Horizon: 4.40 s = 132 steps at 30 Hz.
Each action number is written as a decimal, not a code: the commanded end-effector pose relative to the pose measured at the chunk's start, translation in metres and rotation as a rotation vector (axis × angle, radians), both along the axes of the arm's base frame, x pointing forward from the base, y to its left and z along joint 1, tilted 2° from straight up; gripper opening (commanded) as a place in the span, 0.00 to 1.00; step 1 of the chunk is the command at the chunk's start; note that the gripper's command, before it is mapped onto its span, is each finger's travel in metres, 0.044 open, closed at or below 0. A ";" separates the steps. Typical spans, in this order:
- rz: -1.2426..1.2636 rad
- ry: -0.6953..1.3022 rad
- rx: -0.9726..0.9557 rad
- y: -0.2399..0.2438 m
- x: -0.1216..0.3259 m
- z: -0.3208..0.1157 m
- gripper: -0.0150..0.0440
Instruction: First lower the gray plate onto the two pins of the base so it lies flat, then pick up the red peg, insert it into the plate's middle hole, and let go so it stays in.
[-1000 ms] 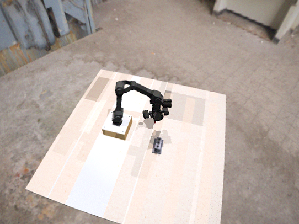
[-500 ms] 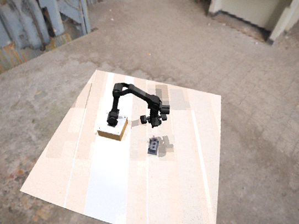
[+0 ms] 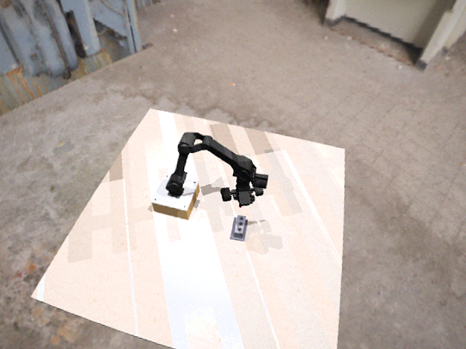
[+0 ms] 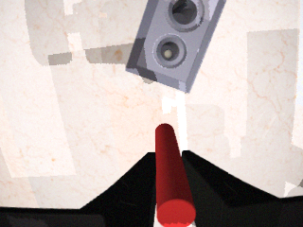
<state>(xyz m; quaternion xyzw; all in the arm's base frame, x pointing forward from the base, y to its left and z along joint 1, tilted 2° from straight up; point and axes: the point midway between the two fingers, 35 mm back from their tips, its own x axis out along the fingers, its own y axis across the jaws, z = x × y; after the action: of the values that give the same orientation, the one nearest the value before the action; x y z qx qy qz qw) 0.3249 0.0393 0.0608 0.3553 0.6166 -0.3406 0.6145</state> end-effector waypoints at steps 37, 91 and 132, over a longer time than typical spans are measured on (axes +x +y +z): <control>0.006 0.003 -0.008 -0.081 0.028 -0.004 0.25; 0.000 -0.001 -0.006 -0.082 0.026 -0.021 0.25; 0.006 0.003 -0.008 -0.081 0.027 -0.009 0.51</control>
<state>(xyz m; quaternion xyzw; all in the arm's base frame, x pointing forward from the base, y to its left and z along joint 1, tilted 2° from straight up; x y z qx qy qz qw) 0.3523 -0.0414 0.0491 0.3536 0.6160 -0.3422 0.6151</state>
